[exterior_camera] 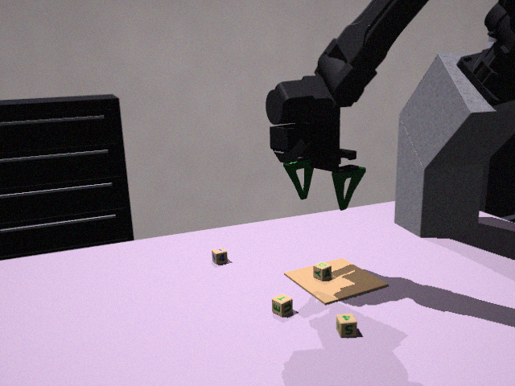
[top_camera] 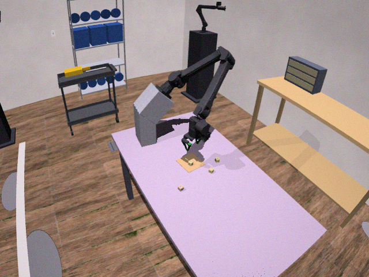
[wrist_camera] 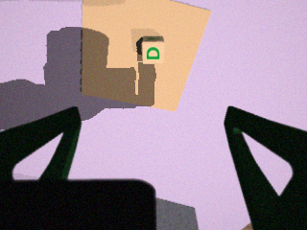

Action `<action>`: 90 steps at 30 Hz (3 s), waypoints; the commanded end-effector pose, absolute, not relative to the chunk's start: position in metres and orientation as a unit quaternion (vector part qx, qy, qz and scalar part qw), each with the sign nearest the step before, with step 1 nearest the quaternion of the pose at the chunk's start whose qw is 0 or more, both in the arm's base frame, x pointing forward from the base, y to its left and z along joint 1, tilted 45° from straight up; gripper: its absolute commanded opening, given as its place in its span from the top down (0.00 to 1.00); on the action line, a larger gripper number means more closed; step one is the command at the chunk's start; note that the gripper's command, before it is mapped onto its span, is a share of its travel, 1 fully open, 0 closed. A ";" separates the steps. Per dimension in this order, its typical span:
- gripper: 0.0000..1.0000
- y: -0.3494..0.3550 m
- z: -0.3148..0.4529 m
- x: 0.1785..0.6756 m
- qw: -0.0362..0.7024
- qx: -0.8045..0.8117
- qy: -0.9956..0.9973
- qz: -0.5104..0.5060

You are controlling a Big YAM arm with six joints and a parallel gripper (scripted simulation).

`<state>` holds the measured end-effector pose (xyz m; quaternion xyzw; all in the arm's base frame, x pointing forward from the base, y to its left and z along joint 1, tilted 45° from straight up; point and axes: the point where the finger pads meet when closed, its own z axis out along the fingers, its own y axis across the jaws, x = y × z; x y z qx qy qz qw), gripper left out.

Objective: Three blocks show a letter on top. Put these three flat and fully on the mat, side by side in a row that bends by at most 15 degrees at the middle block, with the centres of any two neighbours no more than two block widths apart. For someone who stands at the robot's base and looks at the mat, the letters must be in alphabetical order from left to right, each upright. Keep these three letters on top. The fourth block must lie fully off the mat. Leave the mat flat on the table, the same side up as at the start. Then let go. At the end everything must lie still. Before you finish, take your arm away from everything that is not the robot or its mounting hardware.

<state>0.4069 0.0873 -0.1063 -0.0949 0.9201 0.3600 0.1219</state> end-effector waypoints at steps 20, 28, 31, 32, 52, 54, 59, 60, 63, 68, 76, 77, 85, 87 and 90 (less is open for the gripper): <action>0.00 0.107 -0.123 0.418 0.215 -0.329 0.864 0.316; 0.00 0.123 -0.139 0.418 0.270 -0.479 0.790 0.270; 0.00 0.129 -0.146 0.413 0.288 -0.537 0.752 0.251; 0.00 0.131 -0.147 0.413 0.295 -0.556 0.738 0.244; 0.40 0.127 -0.152 0.412 0.334 -0.710 0.594 0.179; 0.40 0.127 -0.152 0.411 0.333 -0.710 0.594 0.180; 0.40 0.127 -0.152 0.411 0.333 -0.710 0.594 0.180; 0.40 0.127 -0.152 0.411 0.333 -0.710 0.594 0.180; 0.40 0.127 -0.152 0.411 0.333 -0.710 0.594 0.180; 0.40 0.127 -0.152 0.411 0.333 -0.709 0.595 0.180; 0.40 0.127 -0.152 0.411 0.333 -0.709 0.595 0.180; 0.40 0.127 -0.152 0.411 0.333 -0.709 0.595 0.180; 0.40 0.135 -0.153 0.415 0.339 -0.719 0.581 0.173; 0.40 0.136 -0.153 0.417 0.342 -0.721 0.578 0.170; 0.40 0.137 -0.154 0.418 0.342 -0.724 0.575 0.168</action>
